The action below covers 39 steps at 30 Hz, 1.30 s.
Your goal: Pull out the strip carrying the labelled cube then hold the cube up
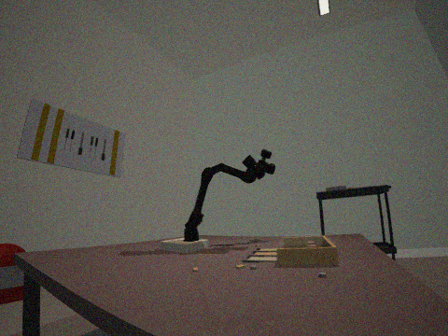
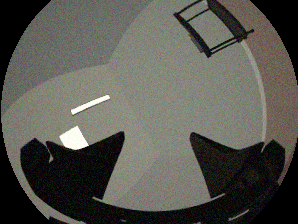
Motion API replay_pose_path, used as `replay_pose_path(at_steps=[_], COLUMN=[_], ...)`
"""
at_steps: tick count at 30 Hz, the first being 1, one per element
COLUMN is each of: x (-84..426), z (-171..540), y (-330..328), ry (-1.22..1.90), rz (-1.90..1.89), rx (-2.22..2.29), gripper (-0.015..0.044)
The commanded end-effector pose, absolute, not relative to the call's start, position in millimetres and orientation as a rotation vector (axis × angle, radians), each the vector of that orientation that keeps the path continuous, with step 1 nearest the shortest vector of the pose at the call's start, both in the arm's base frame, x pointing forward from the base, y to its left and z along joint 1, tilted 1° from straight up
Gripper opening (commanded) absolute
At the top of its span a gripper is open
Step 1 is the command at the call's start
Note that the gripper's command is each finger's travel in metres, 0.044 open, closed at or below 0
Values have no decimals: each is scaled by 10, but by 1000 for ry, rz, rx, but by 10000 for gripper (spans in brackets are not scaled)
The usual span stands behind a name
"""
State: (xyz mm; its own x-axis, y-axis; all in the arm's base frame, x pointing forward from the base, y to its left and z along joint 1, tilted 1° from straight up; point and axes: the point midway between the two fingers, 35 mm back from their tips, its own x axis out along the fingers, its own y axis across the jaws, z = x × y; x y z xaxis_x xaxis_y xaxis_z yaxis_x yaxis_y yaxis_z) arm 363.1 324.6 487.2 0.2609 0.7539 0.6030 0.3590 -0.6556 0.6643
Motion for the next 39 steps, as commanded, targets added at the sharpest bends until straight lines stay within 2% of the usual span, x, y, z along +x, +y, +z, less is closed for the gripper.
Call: replay_pose_path(at_steps=[1, 10, 17, 28, 39], x=[3645, 4194, 4326, 4004, 3168], z=[4867, 4418, 3841, 2951, 1973], y=[3230, 2277, 1365, 249, -638], ry=[997, 433, 216, 241, 544], rz=[1355, 913, 508, 63, -217], rx=[2140, 1809, 1377, 752, 112], gripper=[400, 400, 400, 400, 400])
